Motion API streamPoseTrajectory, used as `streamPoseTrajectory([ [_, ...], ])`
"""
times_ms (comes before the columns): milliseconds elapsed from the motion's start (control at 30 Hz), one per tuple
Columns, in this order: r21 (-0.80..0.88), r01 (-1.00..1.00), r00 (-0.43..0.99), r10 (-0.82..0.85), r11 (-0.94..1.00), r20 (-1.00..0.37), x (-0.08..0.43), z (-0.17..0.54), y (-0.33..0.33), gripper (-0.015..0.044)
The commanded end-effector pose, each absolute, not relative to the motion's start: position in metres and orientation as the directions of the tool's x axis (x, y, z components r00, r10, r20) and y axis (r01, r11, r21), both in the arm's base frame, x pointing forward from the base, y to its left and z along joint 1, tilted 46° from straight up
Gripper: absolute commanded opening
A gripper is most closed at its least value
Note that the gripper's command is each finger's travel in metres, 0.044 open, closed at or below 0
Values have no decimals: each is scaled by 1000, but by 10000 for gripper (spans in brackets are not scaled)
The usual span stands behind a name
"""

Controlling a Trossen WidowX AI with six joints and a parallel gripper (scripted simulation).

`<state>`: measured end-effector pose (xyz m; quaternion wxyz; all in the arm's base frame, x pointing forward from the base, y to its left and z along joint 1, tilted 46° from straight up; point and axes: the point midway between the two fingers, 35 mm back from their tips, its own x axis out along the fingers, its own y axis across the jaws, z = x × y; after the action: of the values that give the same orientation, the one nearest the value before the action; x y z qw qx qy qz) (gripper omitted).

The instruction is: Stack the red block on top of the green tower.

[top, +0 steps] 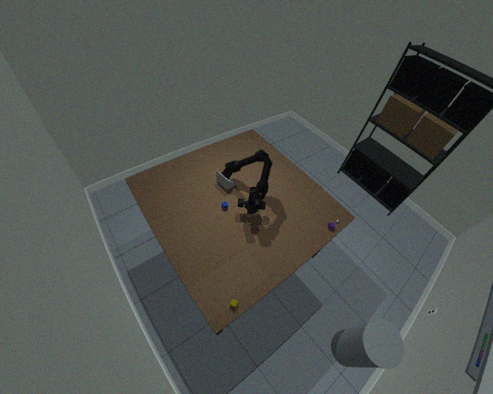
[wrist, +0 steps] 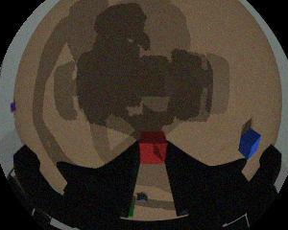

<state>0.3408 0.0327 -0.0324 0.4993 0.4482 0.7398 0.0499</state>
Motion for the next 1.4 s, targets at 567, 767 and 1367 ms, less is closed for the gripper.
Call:
streamPoseTrajectory([
  [567, 524, 608, -90, 708, 596, -701, 352, 35, -38, 0],
  [767, 524, 608, -90, 708, 596, -701, 353, 45, -49, 0],
  [1367, 522, 610, -91, 707, 596, -701, 332, 86, -19, 0],
])
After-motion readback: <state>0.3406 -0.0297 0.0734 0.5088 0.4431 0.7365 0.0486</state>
